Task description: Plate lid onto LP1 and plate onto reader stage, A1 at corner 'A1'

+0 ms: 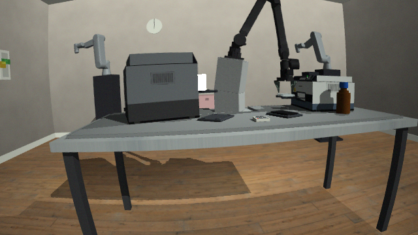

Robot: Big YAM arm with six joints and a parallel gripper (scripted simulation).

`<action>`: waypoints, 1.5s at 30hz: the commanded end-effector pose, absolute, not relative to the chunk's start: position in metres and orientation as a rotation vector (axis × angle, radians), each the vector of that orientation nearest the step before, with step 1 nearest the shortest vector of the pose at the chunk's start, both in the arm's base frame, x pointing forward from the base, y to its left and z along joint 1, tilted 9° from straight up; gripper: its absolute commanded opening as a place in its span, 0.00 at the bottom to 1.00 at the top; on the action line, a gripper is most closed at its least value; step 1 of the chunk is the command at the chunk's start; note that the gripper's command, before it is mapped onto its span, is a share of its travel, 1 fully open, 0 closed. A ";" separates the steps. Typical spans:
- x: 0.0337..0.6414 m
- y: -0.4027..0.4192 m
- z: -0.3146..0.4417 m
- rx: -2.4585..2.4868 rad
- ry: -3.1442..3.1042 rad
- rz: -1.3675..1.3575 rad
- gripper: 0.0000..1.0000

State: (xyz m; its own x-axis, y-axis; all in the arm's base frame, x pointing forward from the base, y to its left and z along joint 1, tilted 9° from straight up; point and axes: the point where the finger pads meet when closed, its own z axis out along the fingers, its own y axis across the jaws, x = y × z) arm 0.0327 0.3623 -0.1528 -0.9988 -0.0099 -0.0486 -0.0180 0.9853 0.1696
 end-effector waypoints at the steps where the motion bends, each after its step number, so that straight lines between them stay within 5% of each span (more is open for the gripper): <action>1: 0.030 0.372 -0.145 -0.020 3.078 0.296 1.00; 45: 0.029 0.361 -0.155 -0.022 3.085 0.254 1.00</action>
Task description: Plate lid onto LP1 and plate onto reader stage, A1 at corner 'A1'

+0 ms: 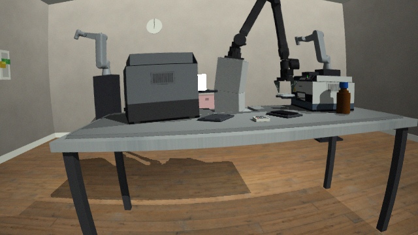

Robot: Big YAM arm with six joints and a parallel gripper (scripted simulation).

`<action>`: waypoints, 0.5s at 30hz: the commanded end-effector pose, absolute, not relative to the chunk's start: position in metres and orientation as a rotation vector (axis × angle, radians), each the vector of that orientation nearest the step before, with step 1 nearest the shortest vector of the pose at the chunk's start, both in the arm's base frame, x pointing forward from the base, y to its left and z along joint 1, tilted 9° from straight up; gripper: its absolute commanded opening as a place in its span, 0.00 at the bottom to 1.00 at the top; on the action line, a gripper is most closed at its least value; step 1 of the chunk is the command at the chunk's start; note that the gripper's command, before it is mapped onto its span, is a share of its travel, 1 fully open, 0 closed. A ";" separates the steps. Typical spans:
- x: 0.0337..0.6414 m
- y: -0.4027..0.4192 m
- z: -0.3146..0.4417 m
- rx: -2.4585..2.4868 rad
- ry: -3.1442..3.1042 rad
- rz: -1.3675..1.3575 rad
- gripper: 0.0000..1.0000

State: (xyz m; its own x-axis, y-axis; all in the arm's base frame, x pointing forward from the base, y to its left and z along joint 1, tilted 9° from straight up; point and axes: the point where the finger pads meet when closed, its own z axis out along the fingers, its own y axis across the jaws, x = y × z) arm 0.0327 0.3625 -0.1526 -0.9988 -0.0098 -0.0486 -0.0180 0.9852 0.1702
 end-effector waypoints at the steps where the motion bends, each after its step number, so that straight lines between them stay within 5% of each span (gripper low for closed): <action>1: 0.030 0.364 -0.154 -0.022 3.084 0.260 1.00; 15: 0.030 0.369 -0.153 -0.023 3.082 0.275 1.00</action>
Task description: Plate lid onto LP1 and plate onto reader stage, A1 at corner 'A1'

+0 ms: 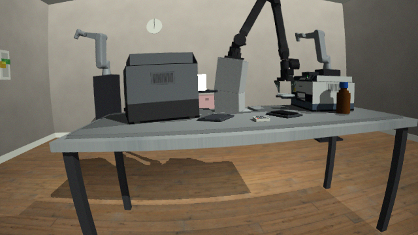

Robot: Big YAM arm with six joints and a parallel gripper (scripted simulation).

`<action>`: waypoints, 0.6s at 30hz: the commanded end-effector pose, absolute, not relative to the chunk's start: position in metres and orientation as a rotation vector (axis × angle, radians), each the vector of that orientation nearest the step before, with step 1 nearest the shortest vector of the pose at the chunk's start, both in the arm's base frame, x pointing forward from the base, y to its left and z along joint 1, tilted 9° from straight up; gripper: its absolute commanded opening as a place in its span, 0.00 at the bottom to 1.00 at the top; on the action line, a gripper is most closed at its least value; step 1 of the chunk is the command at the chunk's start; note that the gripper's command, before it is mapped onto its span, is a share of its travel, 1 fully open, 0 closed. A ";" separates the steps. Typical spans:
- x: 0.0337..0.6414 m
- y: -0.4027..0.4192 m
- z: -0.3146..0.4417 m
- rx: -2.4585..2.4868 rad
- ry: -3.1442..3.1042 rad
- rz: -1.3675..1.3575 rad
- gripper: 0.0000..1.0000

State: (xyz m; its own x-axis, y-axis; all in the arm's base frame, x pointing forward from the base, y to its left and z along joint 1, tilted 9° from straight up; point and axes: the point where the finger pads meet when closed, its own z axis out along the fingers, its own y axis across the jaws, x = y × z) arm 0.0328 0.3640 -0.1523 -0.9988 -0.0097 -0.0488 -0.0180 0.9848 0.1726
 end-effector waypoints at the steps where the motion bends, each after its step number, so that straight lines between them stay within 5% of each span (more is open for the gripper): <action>1: 0.030 0.369 -0.152 -0.023 3.082 0.275 1.00; 18: 0.030 0.374 -0.154 -0.024 3.079 0.301 1.00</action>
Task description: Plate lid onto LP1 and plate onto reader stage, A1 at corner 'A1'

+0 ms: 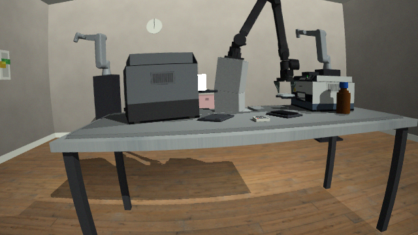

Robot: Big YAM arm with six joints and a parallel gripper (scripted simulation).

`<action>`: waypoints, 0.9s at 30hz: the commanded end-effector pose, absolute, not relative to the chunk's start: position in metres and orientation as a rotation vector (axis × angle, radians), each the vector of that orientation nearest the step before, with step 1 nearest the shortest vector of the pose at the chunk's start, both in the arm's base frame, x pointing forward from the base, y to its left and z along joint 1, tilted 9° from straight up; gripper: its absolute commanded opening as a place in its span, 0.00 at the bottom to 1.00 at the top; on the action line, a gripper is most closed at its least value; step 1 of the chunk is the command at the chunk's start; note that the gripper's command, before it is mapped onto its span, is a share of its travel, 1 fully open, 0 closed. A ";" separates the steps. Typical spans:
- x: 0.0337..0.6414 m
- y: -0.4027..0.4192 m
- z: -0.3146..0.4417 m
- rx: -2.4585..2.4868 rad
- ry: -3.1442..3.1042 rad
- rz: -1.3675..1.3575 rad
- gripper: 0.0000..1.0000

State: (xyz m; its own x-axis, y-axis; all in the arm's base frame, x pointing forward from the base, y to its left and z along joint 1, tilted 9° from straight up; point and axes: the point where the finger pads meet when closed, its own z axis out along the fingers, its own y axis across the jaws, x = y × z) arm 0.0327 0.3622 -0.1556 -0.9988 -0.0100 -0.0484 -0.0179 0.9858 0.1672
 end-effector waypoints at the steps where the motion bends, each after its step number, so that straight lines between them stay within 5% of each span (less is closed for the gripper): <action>1: 0.031 0.375 -0.154 -0.024 3.079 0.303 1.00; 27: 0.032 0.373 -0.162 -0.046 3.080 0.293 1.00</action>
